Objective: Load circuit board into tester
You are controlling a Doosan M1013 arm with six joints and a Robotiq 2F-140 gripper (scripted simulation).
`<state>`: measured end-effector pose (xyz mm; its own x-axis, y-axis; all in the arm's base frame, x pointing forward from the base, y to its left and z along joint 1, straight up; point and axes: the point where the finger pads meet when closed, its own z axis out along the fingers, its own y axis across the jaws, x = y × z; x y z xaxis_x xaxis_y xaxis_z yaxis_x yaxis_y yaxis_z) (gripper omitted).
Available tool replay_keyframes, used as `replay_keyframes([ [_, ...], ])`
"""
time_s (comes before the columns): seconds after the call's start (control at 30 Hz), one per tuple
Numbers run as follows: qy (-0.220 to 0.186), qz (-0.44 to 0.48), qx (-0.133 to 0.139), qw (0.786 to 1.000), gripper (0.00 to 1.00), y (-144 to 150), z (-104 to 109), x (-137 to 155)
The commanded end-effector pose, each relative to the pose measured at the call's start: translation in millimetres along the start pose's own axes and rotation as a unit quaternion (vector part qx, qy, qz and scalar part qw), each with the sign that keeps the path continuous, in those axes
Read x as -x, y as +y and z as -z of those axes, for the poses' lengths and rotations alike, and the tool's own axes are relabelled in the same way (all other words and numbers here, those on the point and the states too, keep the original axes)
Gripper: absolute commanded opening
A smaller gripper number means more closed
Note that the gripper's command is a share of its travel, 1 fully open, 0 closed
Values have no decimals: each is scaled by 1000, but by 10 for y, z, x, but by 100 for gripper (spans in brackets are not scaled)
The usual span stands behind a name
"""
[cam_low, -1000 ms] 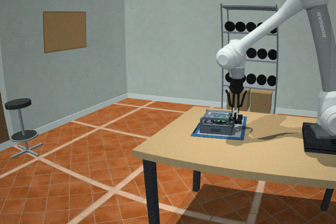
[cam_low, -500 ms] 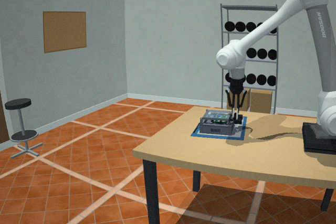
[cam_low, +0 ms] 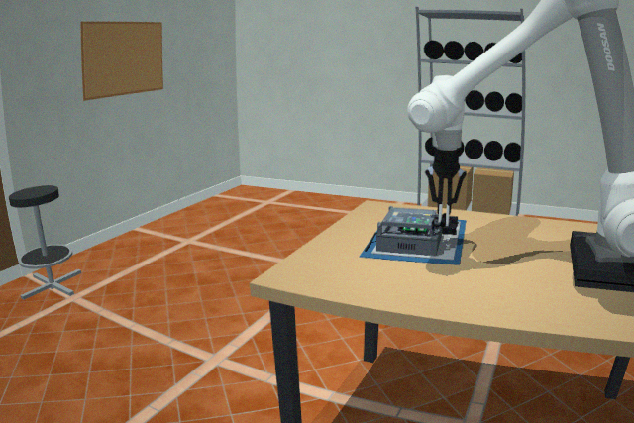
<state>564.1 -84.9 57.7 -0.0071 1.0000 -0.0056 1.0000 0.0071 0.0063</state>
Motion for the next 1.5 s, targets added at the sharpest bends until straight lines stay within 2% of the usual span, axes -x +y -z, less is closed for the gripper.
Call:
replay_keyframes([
  [0.0,0,0,0,1000,0,-1,-3,-1],
  [0.07,0,0,0,1000,0,-1,-3,-1],
  [0.1,0,0,0,1000,30,-1,-3,-1],
  [1.47,0,0,0,1000,30,-1,15,-1],
])
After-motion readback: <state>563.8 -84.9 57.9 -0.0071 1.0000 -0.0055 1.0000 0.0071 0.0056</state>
